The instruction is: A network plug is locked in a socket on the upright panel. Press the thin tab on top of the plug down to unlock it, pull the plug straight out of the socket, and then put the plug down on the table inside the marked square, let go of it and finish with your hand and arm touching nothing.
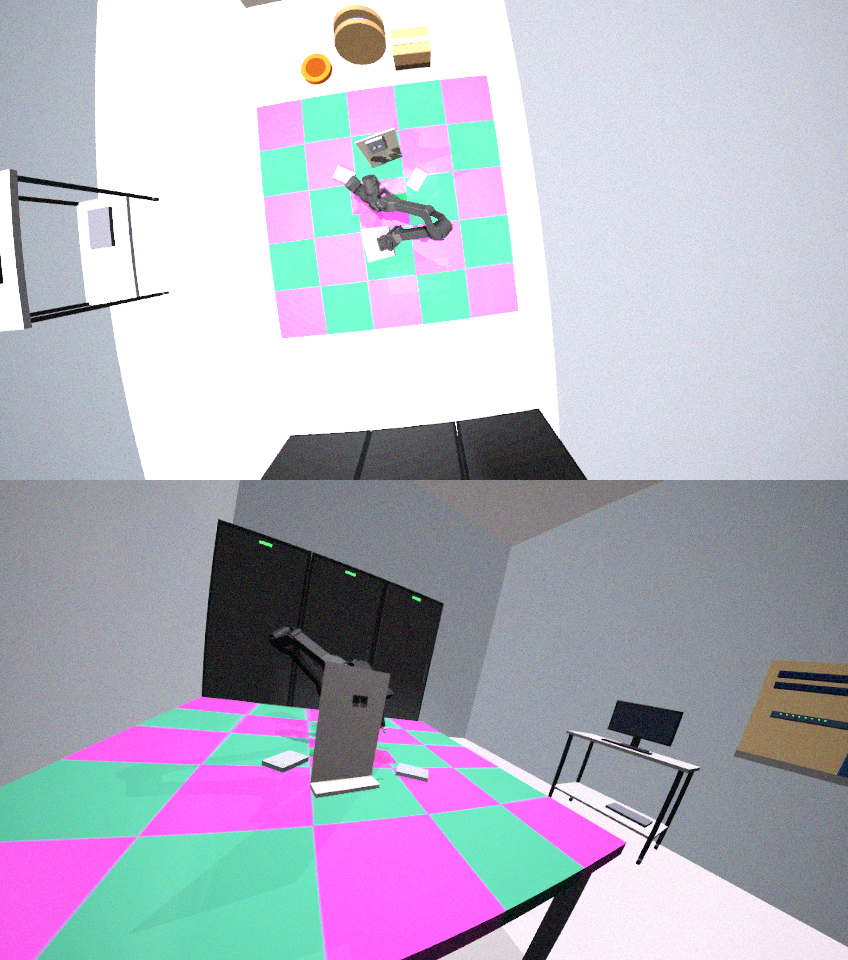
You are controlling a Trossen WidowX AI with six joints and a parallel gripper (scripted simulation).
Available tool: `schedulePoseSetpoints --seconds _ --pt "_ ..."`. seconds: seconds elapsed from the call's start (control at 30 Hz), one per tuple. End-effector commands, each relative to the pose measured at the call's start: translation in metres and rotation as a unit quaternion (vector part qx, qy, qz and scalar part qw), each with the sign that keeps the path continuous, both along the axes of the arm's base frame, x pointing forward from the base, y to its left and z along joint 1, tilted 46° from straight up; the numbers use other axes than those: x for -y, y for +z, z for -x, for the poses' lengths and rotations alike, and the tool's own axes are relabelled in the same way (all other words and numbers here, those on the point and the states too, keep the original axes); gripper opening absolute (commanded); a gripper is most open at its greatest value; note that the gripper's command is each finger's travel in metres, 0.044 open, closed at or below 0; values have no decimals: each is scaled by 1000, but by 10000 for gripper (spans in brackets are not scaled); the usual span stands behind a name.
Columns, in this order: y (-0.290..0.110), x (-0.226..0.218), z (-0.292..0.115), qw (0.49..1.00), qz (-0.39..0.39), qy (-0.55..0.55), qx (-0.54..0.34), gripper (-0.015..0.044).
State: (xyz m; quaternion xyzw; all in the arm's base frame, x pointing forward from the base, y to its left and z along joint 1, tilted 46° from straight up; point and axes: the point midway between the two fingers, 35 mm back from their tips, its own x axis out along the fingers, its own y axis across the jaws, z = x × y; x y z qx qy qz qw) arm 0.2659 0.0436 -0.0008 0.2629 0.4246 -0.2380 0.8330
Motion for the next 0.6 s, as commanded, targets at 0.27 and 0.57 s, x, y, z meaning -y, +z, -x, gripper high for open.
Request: schedulePoseSetpoints --seconds 0.27,0.57 --pt "-30 6 21 997 62 -15 -48 0" --pt "-43 11 30 993 94 -19 -66 0"
